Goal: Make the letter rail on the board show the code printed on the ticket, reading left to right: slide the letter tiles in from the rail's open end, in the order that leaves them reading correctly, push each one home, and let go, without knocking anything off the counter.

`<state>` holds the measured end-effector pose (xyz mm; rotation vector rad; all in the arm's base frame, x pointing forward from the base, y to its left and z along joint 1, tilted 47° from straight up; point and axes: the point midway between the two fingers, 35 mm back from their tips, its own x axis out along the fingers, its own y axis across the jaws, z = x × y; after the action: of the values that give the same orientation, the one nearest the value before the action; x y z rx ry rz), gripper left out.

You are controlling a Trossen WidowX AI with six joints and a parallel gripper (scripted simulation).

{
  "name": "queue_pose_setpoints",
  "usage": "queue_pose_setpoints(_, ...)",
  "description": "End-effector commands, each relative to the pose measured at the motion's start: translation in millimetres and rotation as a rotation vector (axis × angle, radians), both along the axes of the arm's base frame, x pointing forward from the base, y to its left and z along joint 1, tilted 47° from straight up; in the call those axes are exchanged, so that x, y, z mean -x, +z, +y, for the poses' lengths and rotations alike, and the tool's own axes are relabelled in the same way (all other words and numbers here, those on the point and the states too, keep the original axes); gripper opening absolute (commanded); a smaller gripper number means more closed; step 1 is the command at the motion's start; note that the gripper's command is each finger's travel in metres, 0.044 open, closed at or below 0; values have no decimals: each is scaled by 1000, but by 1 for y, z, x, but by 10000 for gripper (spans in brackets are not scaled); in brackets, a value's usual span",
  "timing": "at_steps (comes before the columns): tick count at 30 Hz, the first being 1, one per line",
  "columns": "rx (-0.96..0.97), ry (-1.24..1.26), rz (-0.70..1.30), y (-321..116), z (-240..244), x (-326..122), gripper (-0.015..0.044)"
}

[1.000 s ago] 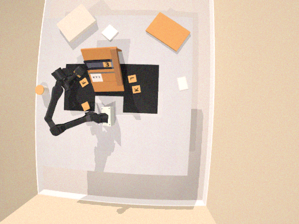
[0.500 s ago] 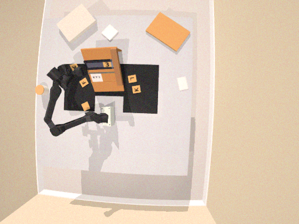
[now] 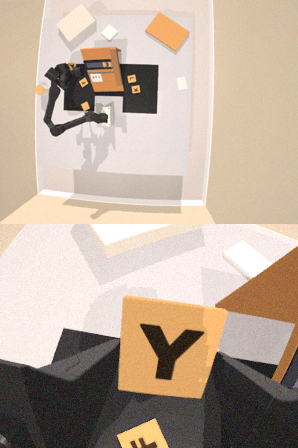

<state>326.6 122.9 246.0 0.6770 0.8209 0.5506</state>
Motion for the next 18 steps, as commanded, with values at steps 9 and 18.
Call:
queue_pose_setpoints(9,-2,-5,-2,1,-1,-1,0)
queue_pose_setpoints(18,-2,-5,-2,-3,-3,-1,0)
